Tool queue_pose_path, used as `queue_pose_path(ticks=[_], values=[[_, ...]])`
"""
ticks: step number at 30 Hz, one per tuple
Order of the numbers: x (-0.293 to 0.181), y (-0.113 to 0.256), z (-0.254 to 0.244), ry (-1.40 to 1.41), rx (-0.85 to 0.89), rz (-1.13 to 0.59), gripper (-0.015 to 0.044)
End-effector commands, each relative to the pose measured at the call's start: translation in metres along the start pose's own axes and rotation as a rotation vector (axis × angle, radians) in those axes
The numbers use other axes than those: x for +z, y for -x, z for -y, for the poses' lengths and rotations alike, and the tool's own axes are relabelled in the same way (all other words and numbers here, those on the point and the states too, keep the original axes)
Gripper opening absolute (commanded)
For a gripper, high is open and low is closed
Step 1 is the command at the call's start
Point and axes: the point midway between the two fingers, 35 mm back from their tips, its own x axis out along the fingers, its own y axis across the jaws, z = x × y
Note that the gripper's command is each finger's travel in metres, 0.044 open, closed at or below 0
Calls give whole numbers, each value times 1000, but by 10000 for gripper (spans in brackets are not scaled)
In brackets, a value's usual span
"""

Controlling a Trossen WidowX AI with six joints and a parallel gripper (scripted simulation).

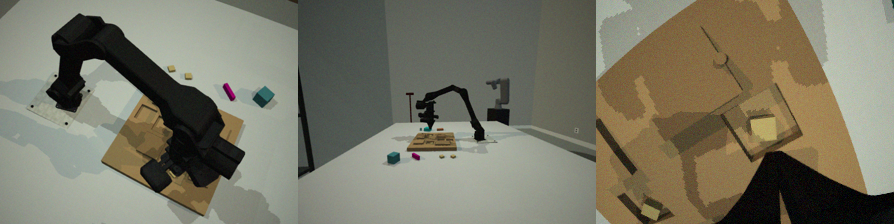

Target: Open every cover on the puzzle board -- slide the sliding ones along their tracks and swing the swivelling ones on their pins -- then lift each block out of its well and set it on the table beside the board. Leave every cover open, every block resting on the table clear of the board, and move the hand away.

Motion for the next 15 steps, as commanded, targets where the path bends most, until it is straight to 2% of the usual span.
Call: queue_pose_path(ticks=[1, 5, 15], values=[[-1, -20, 0, -7, 1, -8, 0], [-2, -35, 0, -7, 1, -8, 0], [-2, -41, 0, -7, 1, -8, 0]])
